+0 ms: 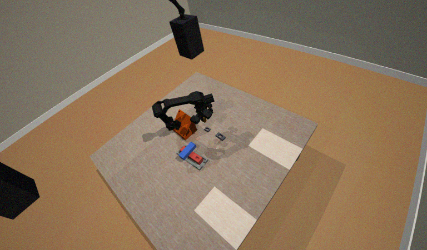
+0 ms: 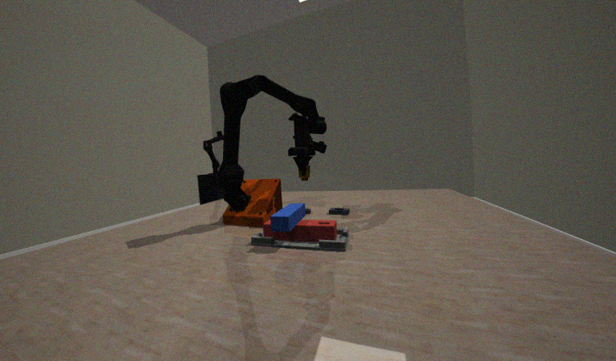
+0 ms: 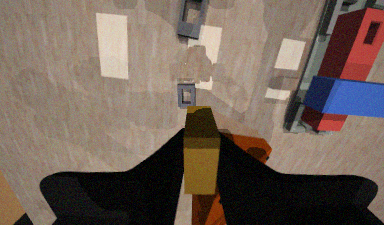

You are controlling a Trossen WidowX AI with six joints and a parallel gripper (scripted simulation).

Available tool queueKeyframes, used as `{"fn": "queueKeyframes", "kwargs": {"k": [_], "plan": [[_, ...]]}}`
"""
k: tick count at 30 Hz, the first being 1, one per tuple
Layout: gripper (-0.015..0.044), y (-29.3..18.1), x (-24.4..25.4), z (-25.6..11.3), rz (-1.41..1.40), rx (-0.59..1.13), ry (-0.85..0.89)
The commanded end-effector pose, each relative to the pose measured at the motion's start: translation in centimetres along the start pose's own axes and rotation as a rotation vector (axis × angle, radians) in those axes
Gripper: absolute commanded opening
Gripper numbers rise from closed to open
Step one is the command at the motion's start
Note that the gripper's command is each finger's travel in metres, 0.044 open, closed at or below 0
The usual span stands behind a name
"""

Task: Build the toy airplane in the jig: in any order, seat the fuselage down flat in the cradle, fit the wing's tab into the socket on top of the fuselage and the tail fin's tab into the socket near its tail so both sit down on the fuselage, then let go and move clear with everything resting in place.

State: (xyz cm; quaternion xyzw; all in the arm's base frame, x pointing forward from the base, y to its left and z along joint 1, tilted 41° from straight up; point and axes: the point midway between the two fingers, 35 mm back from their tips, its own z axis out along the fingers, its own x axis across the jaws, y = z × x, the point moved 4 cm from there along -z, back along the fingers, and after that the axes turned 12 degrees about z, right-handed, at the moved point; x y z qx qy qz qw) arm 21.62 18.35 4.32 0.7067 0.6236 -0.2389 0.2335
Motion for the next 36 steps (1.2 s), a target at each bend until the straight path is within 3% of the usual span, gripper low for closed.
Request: {"fn": "queueKeyframes", "kwargs": {"k": [1, 36], "plan": [[0.0000, 0.8, -0.5, -0.4, 0.016, -0.007, 0.022], [0.0000, 7.7, -7.0, 0.8, 0.048, -0.008, 0.059]]}}
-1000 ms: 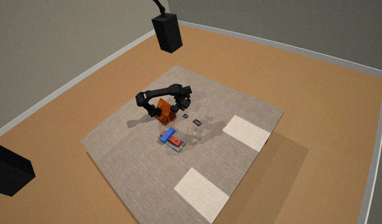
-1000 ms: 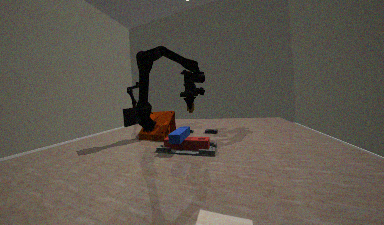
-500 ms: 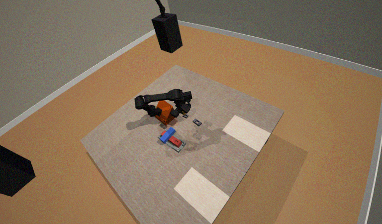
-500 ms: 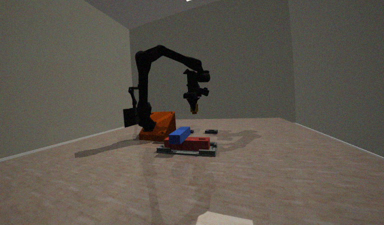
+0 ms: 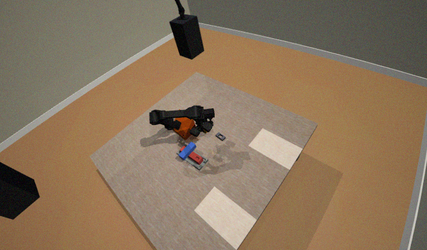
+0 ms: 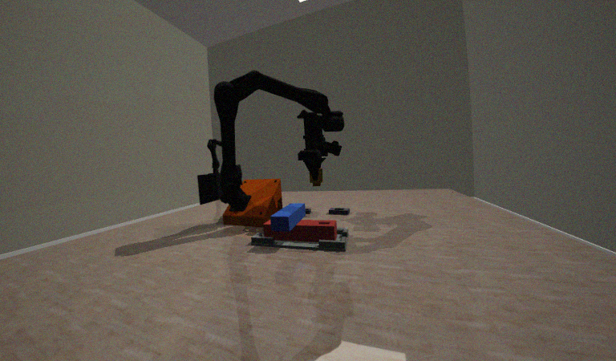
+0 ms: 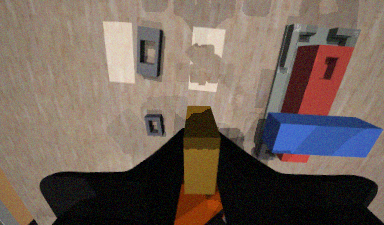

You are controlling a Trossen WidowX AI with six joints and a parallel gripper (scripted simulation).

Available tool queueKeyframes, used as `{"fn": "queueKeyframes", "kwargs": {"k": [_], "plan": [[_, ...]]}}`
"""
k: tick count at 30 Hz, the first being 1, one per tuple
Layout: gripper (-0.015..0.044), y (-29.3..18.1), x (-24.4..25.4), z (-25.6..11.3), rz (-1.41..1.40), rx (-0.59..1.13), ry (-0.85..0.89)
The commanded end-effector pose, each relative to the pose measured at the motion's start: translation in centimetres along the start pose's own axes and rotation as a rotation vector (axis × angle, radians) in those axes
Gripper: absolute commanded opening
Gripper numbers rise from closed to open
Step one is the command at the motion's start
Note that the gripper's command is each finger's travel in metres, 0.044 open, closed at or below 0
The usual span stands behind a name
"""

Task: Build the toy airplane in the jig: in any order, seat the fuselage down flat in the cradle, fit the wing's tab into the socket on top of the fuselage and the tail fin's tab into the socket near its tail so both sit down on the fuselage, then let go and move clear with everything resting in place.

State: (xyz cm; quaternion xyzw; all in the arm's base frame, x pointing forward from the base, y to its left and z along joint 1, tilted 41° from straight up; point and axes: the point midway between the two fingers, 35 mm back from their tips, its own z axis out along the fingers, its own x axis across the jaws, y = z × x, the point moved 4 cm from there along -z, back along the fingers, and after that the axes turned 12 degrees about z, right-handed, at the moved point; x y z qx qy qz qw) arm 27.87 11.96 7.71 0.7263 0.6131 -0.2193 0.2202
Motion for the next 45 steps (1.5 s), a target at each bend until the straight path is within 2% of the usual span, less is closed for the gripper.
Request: {"fn": "queueKeyframes", "kwargs": {"k": [1, 45], "plan": [[0.0000, 0.8, -0.8, -0.3, 0.006, -0.017, 0.010], [0.0000, 6.9, -12.0, 1.7, 0.020, -0.038, -0.046]]}}
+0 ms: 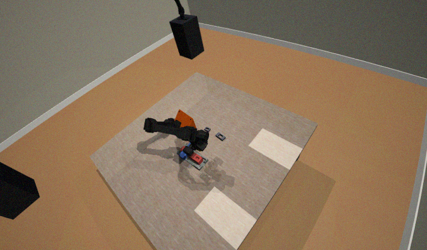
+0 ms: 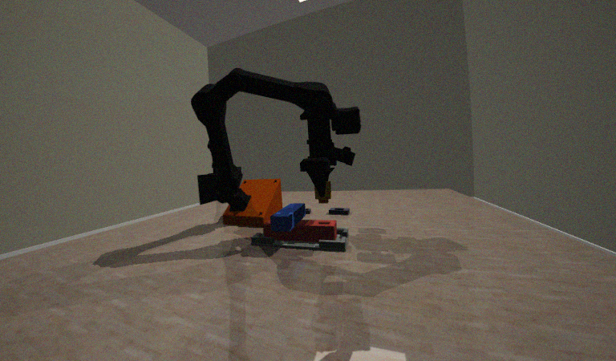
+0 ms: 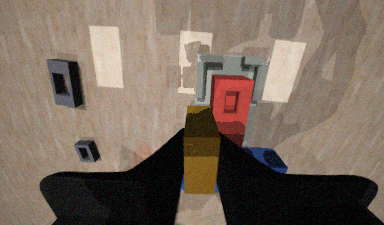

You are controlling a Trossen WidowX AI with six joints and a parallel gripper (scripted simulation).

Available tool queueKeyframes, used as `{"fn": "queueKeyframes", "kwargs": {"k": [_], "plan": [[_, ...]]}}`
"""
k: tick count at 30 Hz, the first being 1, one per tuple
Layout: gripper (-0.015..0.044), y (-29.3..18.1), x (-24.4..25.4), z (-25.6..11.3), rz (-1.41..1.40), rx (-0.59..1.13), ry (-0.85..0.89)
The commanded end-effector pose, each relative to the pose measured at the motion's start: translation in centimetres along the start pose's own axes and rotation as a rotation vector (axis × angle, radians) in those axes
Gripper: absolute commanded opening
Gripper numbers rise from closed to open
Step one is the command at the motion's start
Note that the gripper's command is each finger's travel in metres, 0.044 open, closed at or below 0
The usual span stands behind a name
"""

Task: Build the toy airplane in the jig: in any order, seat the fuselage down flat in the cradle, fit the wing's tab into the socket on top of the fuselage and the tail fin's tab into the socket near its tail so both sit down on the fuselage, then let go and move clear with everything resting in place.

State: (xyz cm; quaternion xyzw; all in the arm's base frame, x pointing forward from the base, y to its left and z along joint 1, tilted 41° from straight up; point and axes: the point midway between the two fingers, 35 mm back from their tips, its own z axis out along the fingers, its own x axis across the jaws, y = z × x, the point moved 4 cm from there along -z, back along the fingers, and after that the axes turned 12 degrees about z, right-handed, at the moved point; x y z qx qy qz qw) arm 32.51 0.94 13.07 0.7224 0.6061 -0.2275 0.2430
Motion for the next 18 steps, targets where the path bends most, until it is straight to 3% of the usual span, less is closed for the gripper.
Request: {"fn": "queueKeyframes", "kwargs": {"k": [1, 11, 14, 18], "plan": [[0.0000, 0.5, -1.1, -0.2, 0.009, -0.016, -0.004], [0.0000, 1.1, -3.6, 0.4, 0.012, -0.014, -0.027], [0.0066, 1.1, -3.7, 0.4, 0.012, -0.014, -0.027], [0.0066, 1.1, -3.7, 0.4, 0.012, -0.014, -0.027]]}}
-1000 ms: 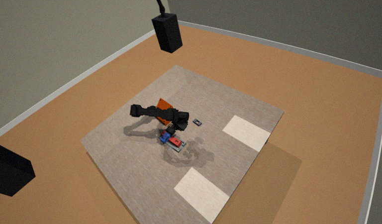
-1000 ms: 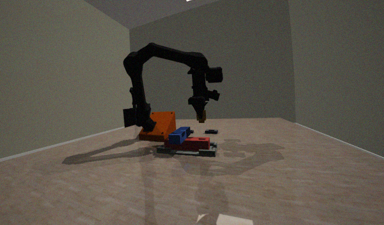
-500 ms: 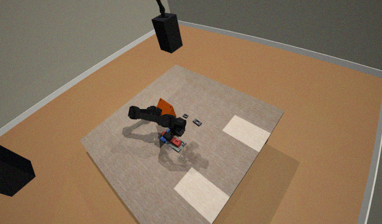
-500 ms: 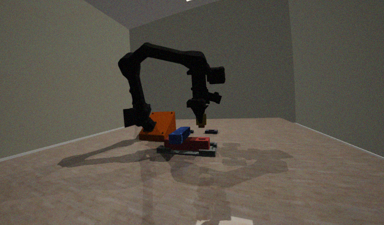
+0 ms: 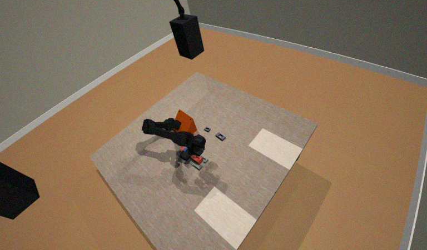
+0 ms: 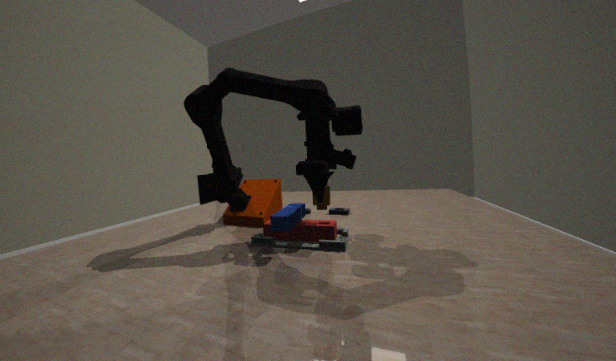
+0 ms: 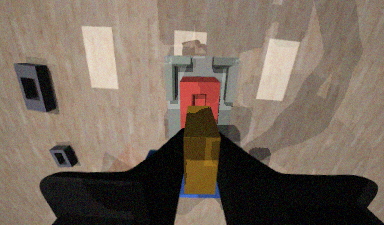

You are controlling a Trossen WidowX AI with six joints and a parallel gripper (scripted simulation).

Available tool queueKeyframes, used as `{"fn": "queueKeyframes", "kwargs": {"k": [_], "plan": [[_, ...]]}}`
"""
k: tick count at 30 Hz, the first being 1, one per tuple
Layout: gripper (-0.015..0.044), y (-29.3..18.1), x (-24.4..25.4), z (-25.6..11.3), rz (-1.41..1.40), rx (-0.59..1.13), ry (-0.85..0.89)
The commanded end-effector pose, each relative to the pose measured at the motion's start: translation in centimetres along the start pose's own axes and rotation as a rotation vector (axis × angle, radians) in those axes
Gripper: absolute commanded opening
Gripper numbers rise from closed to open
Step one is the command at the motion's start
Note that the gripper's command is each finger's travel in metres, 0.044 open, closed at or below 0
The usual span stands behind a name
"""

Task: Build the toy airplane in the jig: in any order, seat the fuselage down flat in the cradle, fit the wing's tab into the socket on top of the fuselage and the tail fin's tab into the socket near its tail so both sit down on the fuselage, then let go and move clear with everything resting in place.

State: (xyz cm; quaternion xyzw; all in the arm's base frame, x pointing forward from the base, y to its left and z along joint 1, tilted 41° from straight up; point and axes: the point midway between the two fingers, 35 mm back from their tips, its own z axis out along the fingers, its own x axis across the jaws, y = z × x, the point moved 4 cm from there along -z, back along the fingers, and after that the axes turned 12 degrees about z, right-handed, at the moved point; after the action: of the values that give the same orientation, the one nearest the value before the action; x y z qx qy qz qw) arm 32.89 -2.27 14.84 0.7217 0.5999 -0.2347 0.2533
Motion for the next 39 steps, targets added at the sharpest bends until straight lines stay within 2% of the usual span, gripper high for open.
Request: {"fn": "queueKeyframes", "kwargs": {"k": [1, 22, 39], "plan": [[0.0066, 0.2, -0.2, -0.2, 0.003, -0.010, -0.001], [0.0066, 0.3, -0.3, -0.3, 0.003, -0.011, -0.001], [0.0066, 0.4, -0.3, 2.3, 0.003, -0.011, -0.001]]}}
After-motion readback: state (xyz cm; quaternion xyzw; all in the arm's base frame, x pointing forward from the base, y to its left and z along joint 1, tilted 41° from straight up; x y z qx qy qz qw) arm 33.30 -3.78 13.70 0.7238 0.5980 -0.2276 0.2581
